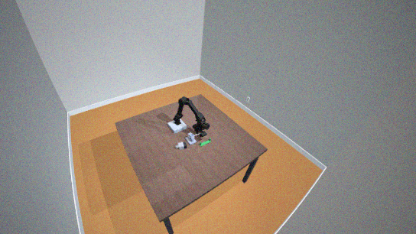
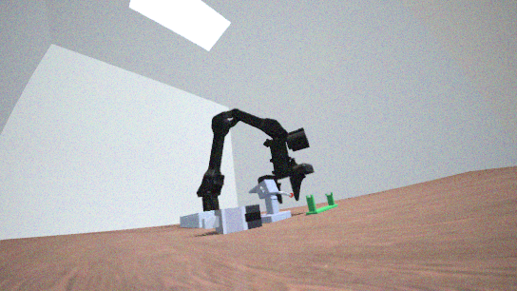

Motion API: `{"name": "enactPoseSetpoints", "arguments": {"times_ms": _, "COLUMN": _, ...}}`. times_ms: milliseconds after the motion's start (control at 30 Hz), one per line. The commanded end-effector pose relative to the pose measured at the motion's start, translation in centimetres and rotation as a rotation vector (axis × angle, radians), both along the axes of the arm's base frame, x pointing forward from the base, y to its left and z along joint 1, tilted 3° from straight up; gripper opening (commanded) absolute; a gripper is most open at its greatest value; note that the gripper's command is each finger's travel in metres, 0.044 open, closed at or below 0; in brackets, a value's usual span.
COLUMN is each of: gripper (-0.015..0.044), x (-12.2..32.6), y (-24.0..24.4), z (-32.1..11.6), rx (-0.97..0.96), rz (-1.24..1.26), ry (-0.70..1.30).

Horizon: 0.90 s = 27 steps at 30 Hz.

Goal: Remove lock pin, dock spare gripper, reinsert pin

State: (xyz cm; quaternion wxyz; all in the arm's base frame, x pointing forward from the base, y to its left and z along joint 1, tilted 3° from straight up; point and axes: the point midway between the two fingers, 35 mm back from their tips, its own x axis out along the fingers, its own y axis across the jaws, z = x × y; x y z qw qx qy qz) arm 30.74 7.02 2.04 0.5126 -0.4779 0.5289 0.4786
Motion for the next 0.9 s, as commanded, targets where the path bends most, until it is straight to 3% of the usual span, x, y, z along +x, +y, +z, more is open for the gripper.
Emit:
{"name": "enactPoseSetpoints", "arguments": {"times_ms": 0, "gripper": 0.0221, "x": 0.00, "y": -0.08, "z": -0.09, "rx": -0.004, "rz": 0.006, "ry": -0.001}}
{"name": "enactPoseSetpoints", "arguments": {"times_ms": 267, "gripper": 0.0011, "x": 0.00, "y": -0.08, "z": -0.09, "rx": -0.004, "rz": 0.006, "ry": -0.001}}
{"name": "enactPoseSetpoints", "arguments": {"times_ms": 567, "gripper": 0.0000, "x": -0.01, "y": -0.07, "z": -0.08, "rx": -0.002, "rz": 0.005, "ry": -0.001}}
{"name": "enactPoseSetpoints", "arguments": {"times_ms": 867, "gripper": 0.0000, "x": 0.25, "y": 0.32, "z": 0.67, "rx": 0.119, "rz": -0.032, "ry": -0.009}}
